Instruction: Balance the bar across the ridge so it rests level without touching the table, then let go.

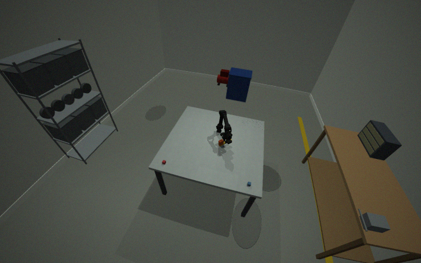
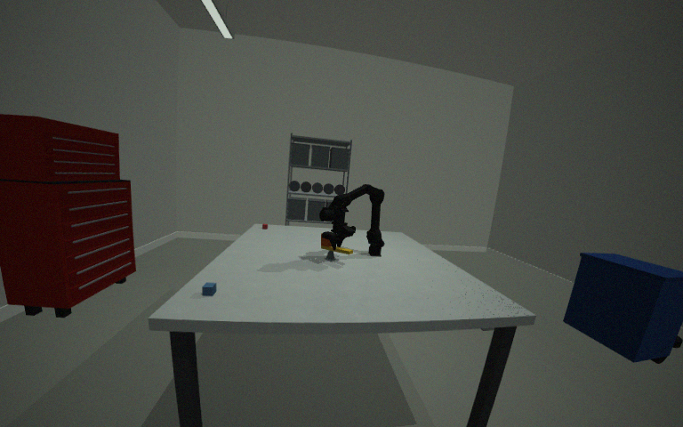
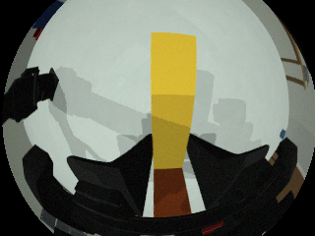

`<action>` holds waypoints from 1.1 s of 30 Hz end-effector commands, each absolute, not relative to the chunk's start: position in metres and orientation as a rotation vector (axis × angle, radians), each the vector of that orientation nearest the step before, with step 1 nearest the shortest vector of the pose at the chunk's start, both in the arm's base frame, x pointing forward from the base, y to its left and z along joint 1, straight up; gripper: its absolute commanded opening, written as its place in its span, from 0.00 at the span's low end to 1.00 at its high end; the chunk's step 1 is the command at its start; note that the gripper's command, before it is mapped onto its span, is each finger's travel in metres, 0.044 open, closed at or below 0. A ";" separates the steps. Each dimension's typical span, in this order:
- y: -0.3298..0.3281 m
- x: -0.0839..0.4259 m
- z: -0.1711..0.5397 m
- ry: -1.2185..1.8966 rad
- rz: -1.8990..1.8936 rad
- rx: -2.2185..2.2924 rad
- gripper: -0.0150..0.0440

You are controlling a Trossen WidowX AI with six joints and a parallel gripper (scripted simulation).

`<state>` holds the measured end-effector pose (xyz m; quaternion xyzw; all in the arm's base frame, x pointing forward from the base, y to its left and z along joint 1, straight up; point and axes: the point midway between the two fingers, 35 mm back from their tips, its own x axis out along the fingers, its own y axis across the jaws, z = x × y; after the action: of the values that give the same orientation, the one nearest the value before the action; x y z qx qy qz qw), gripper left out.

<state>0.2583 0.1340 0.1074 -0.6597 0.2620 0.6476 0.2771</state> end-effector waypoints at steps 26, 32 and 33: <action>0.134 0.259 0.105 0.703 1.736 -1.772 0.25; 0.134 0.259 0.104 0.703 1.736 -1.772 0.25; 0.134 0.259 0.104 0.703 1.736 -1.772 0.25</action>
<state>0.2582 0.1337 0.1049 -0.6597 0.2621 0.6475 0.2773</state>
